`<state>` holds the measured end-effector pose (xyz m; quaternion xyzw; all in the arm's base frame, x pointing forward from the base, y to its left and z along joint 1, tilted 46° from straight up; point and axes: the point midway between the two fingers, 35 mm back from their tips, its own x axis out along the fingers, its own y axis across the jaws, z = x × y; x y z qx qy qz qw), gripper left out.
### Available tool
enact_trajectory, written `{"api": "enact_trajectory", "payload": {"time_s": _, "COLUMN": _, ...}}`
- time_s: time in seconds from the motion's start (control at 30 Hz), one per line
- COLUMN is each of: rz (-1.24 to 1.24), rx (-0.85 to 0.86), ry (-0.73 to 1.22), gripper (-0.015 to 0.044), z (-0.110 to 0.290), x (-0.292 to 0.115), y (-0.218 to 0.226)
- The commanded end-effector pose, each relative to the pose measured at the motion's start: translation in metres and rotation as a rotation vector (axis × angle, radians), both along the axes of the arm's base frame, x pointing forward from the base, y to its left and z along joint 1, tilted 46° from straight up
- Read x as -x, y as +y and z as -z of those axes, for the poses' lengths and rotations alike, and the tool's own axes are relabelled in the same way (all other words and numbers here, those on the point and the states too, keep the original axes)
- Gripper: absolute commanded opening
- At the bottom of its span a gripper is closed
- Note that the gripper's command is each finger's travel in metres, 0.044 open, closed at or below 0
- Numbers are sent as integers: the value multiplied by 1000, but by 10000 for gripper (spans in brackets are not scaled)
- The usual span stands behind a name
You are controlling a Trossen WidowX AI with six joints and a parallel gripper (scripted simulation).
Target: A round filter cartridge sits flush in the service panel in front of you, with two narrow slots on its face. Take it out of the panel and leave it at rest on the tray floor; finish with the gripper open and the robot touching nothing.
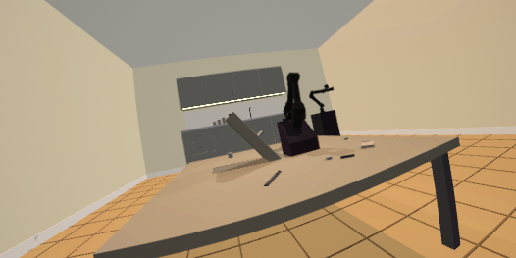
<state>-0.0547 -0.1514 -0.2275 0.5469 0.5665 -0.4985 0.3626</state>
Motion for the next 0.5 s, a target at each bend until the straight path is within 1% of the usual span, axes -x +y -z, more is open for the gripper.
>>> {"api": "enact_trajectory", "payload": {"time_s": 0.0, "rz": 3, "rx": 15, "ry": 0, "gripper": 440, "z": -17, "x": -2, "y": -20}}
{"api": "enact_trajectory", "payload": {"time_s": 0.03, "rz": 3, "rx": 15, "ry": 0, "gripper": 440, "z": -17, "x": -2, "y": -20}}
{"api": "enact_trajectory", "payload": {"time_s": 0.07, "rz": -2, "rx": 22, "ry": 4, "gripper": 440, "z": -8, "x": 0, "y": -14}}
{"api": "enact_trajectory", "payload": {"time_s": 0.47, "rz": -2, "rx": 22, "ry": 4, "gripper": 440, "z": -8, "x": 0, "y": -14}}
